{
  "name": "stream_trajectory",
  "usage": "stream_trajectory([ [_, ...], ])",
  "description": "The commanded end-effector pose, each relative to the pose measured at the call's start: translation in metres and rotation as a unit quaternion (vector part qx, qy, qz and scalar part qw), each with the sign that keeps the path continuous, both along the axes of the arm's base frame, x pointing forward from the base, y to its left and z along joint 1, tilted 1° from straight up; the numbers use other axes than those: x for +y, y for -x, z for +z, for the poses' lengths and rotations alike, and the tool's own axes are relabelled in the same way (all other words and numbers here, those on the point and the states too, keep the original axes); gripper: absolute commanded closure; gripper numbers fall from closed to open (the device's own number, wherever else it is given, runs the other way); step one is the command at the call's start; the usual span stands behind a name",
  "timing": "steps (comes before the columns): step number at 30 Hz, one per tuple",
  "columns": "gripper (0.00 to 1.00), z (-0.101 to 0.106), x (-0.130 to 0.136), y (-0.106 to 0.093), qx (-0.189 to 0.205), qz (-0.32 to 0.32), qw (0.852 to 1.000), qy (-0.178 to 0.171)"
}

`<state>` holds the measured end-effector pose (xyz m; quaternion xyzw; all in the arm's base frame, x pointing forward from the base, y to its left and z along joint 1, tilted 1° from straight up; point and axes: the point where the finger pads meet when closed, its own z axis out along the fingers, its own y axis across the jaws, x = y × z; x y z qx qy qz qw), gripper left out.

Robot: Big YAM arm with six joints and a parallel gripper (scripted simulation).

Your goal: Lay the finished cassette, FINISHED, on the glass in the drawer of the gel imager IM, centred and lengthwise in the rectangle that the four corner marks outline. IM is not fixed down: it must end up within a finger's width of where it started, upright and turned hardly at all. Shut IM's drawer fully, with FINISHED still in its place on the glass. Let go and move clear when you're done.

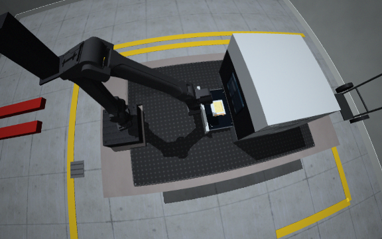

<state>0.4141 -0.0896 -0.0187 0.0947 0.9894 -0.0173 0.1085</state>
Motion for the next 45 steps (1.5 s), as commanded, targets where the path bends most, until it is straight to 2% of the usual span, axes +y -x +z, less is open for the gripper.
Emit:
stream_trajectory([
  [1, 0.92, 0.004, -0.003, -0.013, -0.039, 0.003, 0.999, 0.007],
  [2, 0.92, -0.005, -0.002, -0.011, -0.028, 0.003, 1.000, 0.005],
  [3, 0.92, 0.010, -0.008, -0.036, -0.051, 0.003, 0.999, 0.010],
  [14, 0.92, 0.010, -0.010, -0.051, -0.051, 0.003, 0.999, 0.010],
  [34, 0.92, 0.010, -0.013, -0.070, -0.048, 0.001, 0.999, 0.009],
  [37, 0.92, 0.010, -0.013, -0.071, -0.045, 0.001, 0.999, 0.009],
  [38, 0.92, 0.010, -0.012, -0.061, -0.042, 0.001, 0.999, 0.008],
  [39, 0.92, 0.012, -0.011, -0.056, -0.063, 0.002, 0.998, 0.012],
  [42, 0.92, 0.012, -0.012, -0.060, -0.111, 0.004, 0.994, 0.021],
  [43, 0.92, 0.011, -0.012, -0.061, -0.109, 0.004, 0.994, 0.021],
  [44, 0.92, -0.005, -0.011, -0.057, -0.092, 0.004, 0.996, 0.018],
  [45, 0.92, 0.007, -0.015, -0.075, -0.108, 0.004, 0.994, 0.021],
])
